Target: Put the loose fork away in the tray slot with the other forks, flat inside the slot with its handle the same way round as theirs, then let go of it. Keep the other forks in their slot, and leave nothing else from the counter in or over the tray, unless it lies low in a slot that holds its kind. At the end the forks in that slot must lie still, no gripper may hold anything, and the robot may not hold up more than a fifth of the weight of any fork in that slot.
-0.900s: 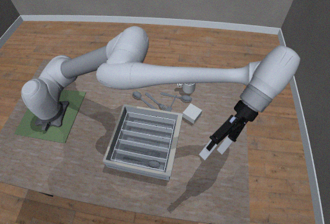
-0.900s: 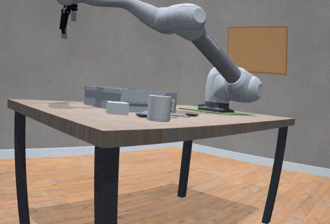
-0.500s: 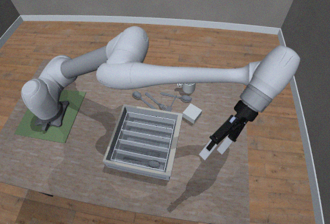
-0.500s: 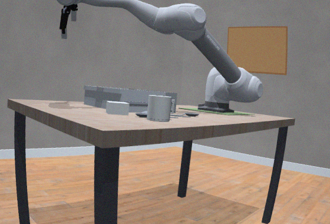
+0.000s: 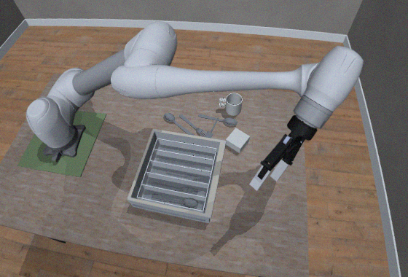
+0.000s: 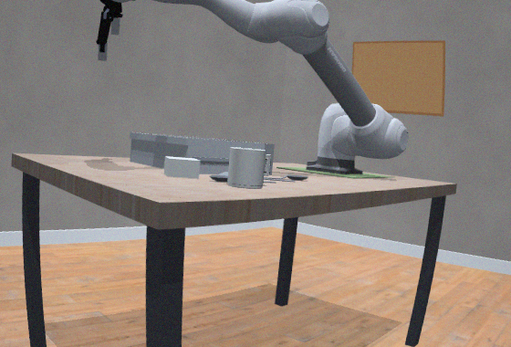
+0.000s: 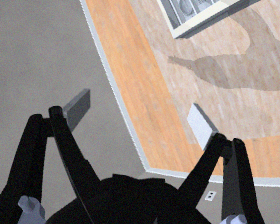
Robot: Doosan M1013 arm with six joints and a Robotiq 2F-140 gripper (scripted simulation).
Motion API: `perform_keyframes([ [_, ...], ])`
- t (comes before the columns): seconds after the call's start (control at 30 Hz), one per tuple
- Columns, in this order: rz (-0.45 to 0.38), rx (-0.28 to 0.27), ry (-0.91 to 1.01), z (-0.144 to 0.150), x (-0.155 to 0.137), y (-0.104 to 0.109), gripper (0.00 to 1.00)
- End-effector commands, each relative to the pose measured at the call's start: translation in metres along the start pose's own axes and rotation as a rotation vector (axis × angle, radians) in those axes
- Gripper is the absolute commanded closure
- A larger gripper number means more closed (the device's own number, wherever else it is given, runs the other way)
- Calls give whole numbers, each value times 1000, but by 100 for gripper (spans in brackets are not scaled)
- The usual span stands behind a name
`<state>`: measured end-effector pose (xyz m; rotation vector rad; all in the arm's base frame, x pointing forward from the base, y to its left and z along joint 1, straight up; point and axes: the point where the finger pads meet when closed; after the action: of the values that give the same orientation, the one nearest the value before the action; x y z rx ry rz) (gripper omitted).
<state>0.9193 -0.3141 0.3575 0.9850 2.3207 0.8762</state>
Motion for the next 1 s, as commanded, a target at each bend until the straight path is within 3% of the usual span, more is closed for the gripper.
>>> perform_keyframes([
  [0.0, -47, -87, 50, 26, 27, 14, 0],
  [0.1, -67, -166, 85, 48, 62, 23, 0],
  [0.2, -67, -166, 85, 48, 62, 23, 0],
  [0.27, -74, -259, 116, 71, 111, 30, 0],
  [0.3, -74, -259, 116, 71, 111, 30, 0],
  [0.33, -71, -309, 128, 82, 140, 32, 0],
  [0.37, -71, -309, 128, 82, 140, 32, 0],
  [0.4, -64, -359, 137, 92, 172, 33, 0],
  [0.43, -64, -359, 137, 92, 172, 33, 0],
  [0.47, -52, -410, 142, 100, 206, 32, 0],
  [0.5, -52, -410, 142, 100, 206, 32, 0],
  [0.53, -37, -459, 145, 106, 238, 31, 0],
  [0.57, -37, -459, 145, 107, 241, 31, 0],
  [0.6, -19, -505, 143, 111, 272, 28, 0],
  [0.63, -19, -505, 143, 112, 277, 28, 0],
  [0.67, 2, -549, 139, 115, 306, 25, 0],
  [0.77, 2, -549, 139, 116, 312, 24, 0],
  [0.83, 48, -625, 124, 118, 378, 14, 0],
  [0.97, 110, -706, 93, 117, 441, 0, 0],
])
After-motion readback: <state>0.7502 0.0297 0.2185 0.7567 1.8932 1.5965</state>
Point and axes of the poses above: the point where the finger pads meet when closed, its own y axis back along the fingers, its own z axis across the jaws, x = y × z, and after that the axes turned 8 degrees about -y, right-handed
